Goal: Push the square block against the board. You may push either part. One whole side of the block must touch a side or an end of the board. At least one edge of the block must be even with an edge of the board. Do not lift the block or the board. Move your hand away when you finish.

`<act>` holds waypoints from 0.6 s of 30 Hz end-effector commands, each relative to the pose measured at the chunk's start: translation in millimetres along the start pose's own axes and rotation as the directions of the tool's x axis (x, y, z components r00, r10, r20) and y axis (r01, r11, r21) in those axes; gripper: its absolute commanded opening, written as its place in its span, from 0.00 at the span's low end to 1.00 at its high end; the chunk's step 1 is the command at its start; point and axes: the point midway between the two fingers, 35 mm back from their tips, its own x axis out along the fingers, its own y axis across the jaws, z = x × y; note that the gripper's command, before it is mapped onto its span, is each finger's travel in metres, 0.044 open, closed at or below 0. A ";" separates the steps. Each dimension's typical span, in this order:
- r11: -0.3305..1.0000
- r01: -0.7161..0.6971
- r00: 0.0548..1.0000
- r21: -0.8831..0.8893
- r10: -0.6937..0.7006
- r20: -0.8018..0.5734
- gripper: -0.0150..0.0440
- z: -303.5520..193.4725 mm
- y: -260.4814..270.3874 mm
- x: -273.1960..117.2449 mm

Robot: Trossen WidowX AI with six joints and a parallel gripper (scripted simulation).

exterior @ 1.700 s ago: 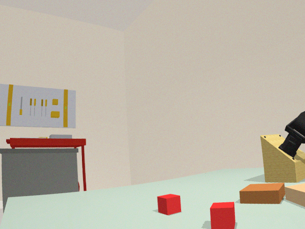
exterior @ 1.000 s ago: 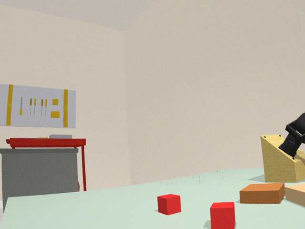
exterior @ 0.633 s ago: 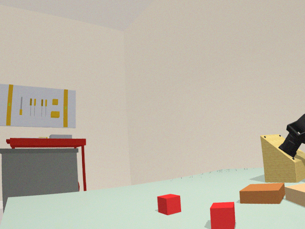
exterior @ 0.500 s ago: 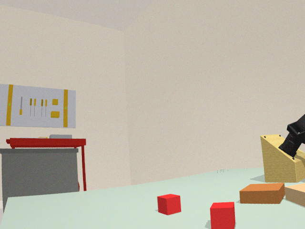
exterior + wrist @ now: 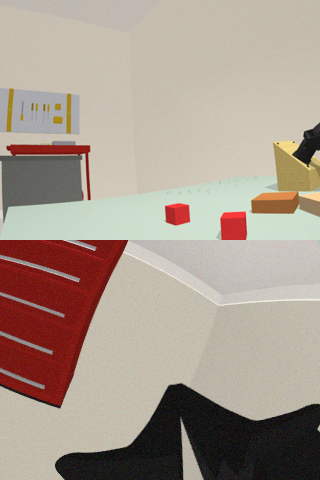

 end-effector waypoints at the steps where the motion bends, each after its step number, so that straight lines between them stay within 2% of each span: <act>1: 0.995 0.001 0.999 -0.101 0.003 0.045 0.25 25.9 17.8 3.0; 9: 0.946 0.037 0.985 -0.322 0.020 0.172 0.25 95.1 61.6 5.4; 18: 0.849 0.138 0.942 -0.511 0.046 0.332 0.25 177.3 116.9 -8.3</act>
